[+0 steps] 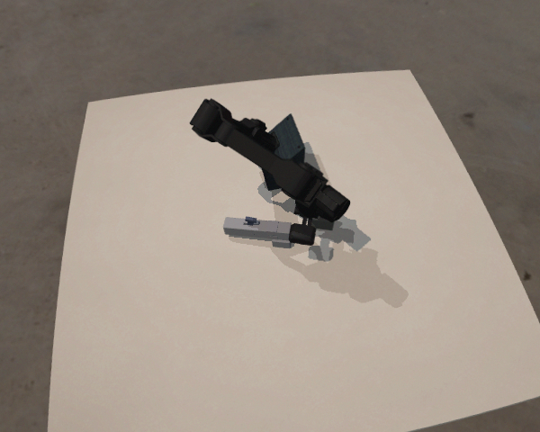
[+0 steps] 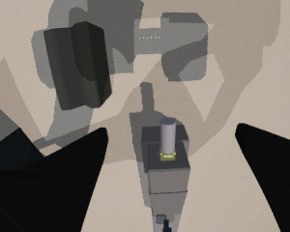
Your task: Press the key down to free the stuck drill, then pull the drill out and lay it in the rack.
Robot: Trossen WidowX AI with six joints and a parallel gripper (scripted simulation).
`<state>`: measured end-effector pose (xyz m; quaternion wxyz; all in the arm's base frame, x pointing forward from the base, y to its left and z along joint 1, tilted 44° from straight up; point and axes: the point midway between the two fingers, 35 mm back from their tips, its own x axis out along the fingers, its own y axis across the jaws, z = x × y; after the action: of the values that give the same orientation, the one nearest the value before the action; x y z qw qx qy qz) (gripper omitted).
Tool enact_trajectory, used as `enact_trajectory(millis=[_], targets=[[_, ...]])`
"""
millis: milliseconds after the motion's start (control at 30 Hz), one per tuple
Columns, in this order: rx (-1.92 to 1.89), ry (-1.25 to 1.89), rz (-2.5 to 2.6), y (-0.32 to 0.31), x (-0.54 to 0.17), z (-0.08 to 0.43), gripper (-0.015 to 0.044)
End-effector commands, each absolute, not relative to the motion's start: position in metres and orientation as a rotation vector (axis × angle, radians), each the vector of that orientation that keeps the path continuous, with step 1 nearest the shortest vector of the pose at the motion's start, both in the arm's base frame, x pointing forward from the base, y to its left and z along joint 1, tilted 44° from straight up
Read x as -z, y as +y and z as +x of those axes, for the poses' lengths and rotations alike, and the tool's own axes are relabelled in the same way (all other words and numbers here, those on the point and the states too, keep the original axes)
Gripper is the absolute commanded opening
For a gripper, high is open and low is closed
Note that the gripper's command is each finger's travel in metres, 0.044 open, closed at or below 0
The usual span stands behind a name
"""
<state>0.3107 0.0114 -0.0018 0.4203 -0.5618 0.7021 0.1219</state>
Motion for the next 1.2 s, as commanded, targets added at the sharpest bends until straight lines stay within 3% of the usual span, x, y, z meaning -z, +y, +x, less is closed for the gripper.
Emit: enact_trajectory(millis=[0, 1167], targets=[[-0.33, 1.766, -1.42, 0.012, 0.006, 0.31, 0.044], [-0.329, 1.766, -1.421, -0.024, 0.029, 0.305, 0.044]])
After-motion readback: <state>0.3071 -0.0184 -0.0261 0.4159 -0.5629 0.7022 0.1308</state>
